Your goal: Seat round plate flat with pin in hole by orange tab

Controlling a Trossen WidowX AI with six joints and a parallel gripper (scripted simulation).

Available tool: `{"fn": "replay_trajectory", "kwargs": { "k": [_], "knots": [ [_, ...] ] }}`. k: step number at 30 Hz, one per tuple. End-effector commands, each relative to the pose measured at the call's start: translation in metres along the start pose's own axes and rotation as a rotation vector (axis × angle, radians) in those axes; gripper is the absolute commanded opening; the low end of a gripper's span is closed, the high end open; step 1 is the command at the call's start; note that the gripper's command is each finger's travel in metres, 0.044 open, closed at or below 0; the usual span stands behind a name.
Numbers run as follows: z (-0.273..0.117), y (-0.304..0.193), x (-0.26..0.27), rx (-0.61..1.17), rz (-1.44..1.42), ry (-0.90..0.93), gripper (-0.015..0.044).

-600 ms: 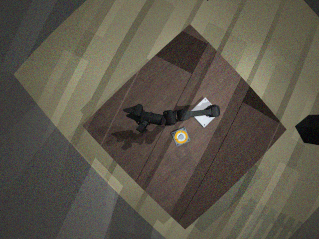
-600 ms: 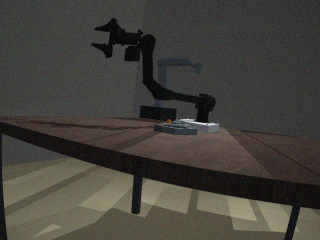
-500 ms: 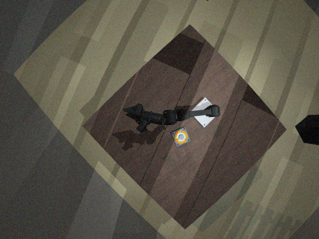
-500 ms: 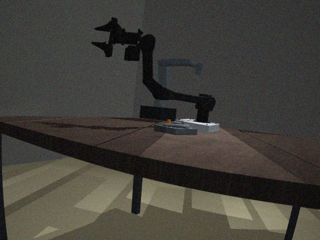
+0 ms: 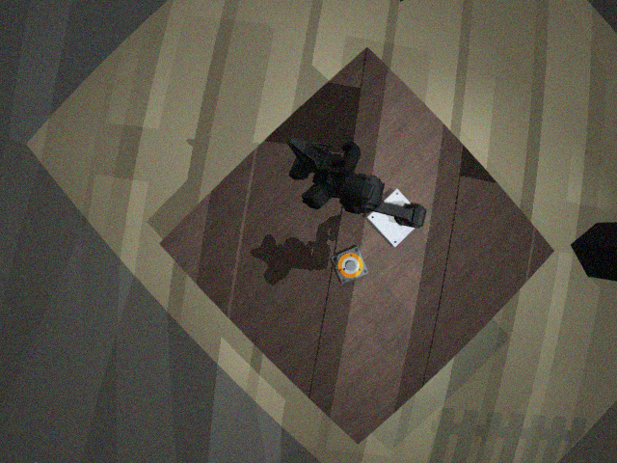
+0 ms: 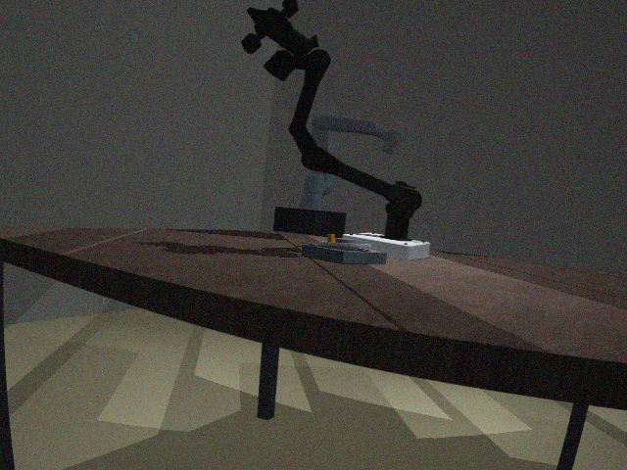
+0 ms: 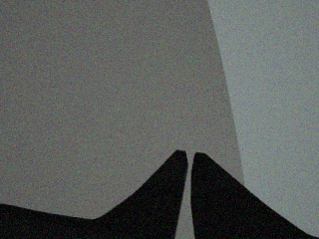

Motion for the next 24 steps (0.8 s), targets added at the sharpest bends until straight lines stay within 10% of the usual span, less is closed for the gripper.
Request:
{"fn": "replay_trajectory", "kwargs": {
  "k": [1, 24],
  "knots": [
    [-0.014, -0.038, -0.050, 0.070, -0.062, -0.138, 0.0000],
    [-0.211, -0.111, -0.293, 0.592, -0.730, -1.099, 0.0000]
  ]
}}
Point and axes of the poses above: the point midway between the two fingers, 35 mm back from their tips, its own z axis out along the fingers, its own x axis across the jaws, y = z × x, the point moved 7 cm from there along -z, back along the fingers, and after that the axes turned 13 degrees about -z, right-handed, at the moved point
